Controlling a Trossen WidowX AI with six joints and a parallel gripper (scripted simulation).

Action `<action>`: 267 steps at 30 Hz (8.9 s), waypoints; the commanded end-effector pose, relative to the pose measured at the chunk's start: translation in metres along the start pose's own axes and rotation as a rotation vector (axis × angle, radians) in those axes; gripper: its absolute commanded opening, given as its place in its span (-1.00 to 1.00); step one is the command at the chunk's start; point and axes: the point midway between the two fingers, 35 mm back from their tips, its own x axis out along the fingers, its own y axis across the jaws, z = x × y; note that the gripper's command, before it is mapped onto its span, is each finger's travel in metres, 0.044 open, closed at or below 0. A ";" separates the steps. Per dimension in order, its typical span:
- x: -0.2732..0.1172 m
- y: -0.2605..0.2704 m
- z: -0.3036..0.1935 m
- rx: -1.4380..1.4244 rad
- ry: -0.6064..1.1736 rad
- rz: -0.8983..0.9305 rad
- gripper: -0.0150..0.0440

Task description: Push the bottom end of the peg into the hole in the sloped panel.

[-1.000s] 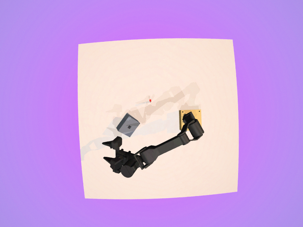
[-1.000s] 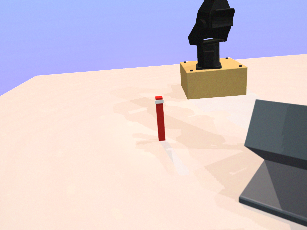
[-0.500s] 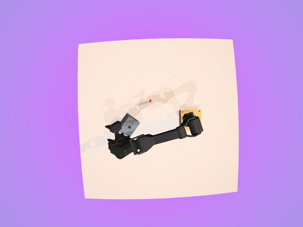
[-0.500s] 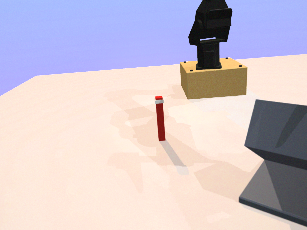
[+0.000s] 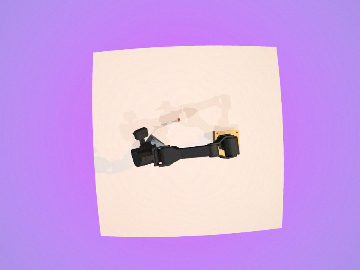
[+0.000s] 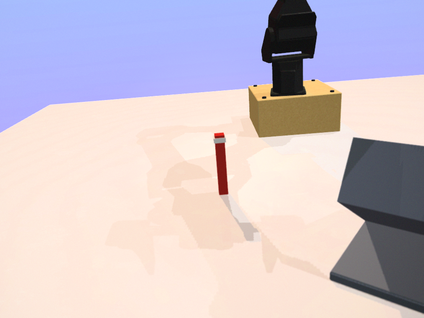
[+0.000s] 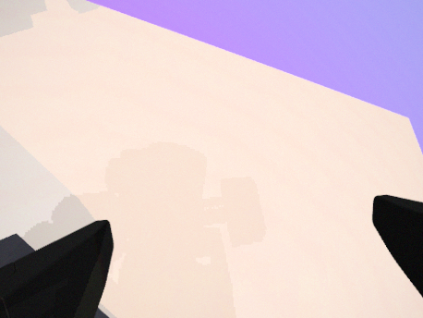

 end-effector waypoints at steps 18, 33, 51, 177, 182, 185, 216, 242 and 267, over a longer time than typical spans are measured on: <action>0.025 -0.038 -0.119 -0.016 0.347 0.150 1.00; 0.012 -0.051 -0.201 0.061 0.571 0.307 1.00; -0.018 -0.048 -0.262 0.187 0.739 0.474 1.00; -0.025 -0.035 -0.217 -0.003 0.699 0.431 -0.49; -0.025 -0.031 -0.212 -0.029 0.692 0.425 -0.49; -0.025 -0.028 -0.209 -0.044 0.687 0.421 -0.49; -0.028 -0.003 -0.179 -0.197 0.631 0.378 -0.49; -0.033 0.020 -0.154 -0.317 0.571 0.339 -0.49; -0.043 0.044 -0.131 -0.425 0.505 0.301 -0.49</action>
